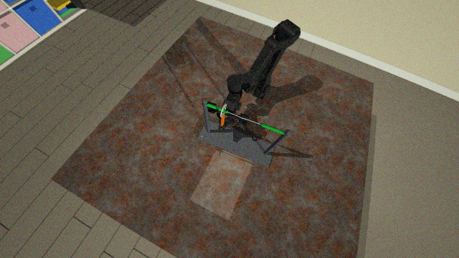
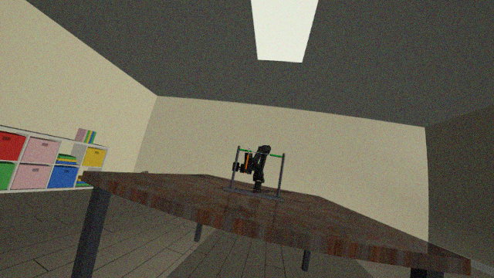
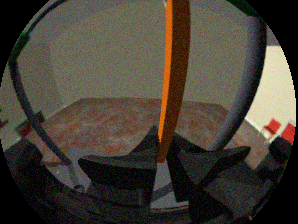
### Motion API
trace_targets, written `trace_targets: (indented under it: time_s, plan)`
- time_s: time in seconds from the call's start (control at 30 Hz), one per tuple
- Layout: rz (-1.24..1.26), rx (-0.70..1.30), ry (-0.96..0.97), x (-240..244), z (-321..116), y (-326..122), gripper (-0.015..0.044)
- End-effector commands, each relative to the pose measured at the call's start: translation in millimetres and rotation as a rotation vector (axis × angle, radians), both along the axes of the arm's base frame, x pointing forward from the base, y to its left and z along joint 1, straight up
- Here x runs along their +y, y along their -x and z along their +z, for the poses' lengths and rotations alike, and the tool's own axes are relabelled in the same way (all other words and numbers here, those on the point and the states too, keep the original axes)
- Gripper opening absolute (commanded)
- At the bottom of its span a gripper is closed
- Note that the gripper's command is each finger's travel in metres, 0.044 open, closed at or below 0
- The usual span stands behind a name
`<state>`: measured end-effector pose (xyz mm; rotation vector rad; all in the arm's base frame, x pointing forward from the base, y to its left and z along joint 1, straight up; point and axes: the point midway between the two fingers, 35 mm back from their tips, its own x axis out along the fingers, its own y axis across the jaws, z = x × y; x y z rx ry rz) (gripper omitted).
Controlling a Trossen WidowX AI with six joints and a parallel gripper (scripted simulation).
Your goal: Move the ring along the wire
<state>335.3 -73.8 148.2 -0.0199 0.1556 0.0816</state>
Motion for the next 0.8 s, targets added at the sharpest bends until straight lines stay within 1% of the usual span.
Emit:
trace_targets:
  time_s: [0.0, 0.77]
  plan:
    - [-0.004, 0.001, 0.001, -1, 0, 0, -0.015]
    - [-0.002, 0.004, -0.002, 18, 0, 1, -0.015]
